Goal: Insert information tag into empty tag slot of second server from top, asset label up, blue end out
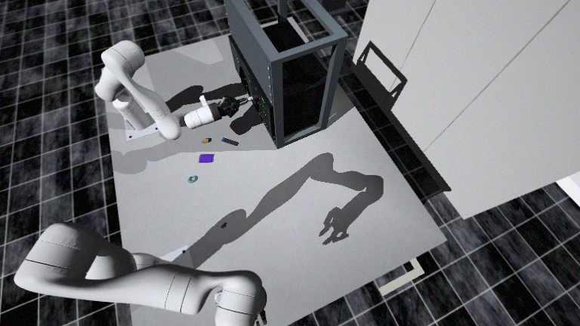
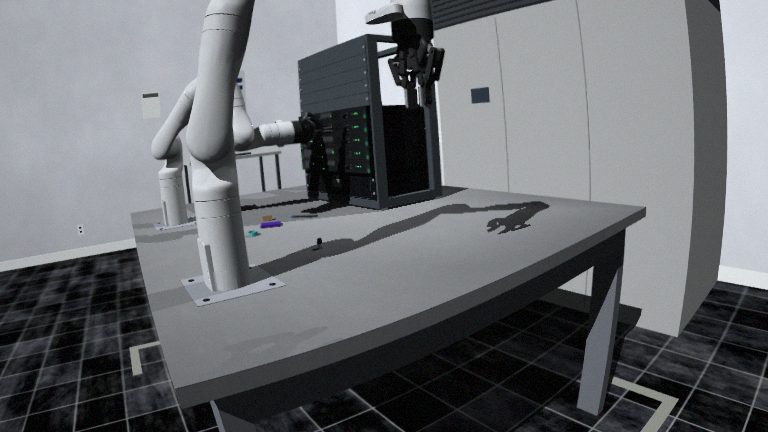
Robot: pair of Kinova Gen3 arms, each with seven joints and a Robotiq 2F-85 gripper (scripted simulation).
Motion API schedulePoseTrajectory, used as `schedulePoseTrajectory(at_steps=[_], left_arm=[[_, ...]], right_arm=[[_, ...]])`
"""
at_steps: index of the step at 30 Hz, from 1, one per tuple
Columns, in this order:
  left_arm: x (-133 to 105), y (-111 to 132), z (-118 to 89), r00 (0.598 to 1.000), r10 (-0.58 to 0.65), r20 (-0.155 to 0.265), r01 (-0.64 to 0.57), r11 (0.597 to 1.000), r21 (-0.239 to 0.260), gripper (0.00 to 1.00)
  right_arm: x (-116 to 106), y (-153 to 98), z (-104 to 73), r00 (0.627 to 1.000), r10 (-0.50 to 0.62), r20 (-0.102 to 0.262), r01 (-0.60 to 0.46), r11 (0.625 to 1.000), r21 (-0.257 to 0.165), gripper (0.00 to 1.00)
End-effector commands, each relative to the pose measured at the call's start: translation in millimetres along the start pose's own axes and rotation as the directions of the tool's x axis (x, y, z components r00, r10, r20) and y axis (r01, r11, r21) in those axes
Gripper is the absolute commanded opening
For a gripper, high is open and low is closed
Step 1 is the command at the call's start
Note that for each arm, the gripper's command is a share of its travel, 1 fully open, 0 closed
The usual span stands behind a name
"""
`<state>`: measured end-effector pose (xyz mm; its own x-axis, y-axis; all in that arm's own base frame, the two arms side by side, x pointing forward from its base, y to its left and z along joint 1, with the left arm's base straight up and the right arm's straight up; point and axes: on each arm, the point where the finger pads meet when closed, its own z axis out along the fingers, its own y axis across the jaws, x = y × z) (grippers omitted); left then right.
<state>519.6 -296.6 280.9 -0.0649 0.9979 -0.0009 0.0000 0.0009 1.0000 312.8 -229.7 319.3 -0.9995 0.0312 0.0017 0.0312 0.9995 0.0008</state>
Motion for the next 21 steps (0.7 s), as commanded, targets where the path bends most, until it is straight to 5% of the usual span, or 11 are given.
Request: schedulePoseTrajectory(at_steps=[1, 21], left_arm=[[0.0, 1.1, 0.7, 1.000, -0.001, 0.000, 0.001, 1.000, -0.002, 0.015], [-0.1, 1.1, 5.2, 1.000, -0.001, 0.000, 0.001, 1.000, -0.002, 0.015]], right_arm=[[-0.2, -0.2, -0.7, 1.000, 0.000, 0.002, 0.000, 1.000, 0.001, 0.396], [-0.2, -0.2, -0.7, 1.000, 0.000, 0.002, 0.000, 1.000, 0.001, 0.396]])
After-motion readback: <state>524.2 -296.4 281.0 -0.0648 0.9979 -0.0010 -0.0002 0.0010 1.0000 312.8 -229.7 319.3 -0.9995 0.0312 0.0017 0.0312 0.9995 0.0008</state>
